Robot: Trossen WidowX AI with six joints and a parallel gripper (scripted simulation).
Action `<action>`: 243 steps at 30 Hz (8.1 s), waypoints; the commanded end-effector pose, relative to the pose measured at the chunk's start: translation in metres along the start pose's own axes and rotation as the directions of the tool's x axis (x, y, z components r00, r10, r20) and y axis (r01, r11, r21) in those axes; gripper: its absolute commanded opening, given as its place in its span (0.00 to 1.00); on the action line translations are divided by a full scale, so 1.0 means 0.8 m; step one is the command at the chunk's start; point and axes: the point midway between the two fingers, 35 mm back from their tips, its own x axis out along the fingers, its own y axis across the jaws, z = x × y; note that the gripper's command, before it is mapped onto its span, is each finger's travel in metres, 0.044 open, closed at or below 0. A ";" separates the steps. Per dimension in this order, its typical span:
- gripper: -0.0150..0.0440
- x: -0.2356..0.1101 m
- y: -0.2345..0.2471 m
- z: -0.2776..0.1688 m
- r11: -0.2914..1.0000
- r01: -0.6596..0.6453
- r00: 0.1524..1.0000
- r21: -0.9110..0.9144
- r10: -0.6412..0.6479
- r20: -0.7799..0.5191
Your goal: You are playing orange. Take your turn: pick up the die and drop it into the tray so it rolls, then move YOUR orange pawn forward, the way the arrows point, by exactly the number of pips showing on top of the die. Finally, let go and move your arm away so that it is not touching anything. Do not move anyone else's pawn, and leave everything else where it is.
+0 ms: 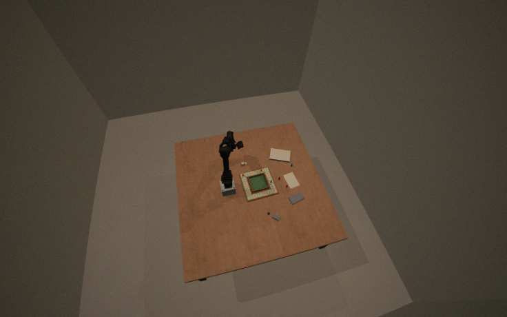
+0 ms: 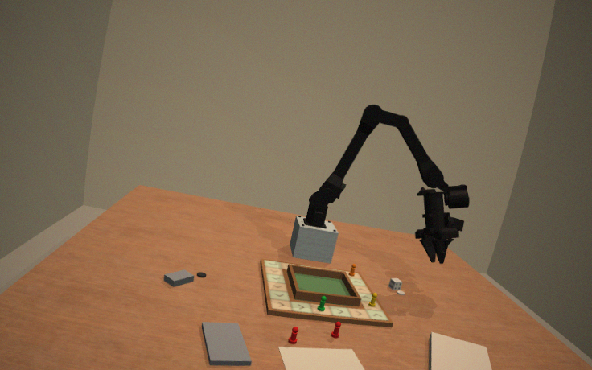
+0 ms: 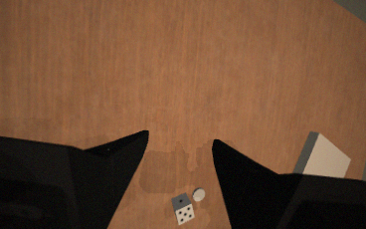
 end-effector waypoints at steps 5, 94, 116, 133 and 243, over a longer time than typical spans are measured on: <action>0.72 0.015 -0.056 -0.135 0.522 0.058 0.947 0.851 0.240 -0.212; 0.25 -0.062 -0.130 -0.192 0.263 0.157 0.925 0.952 0.297 -0.235; 0.25 -0.052 -0.189 -0.318 0.156 0.206 0.925 0.966 0.292 -0.244; 0.25 -0.058 -0.200 -0.422 0.071 0.241 0.923 0.968 0.292 -0.252; 0.59 -0.059 -0.090 -0.321 -0.156 0.287 0.930 0.945 0.282 -0.235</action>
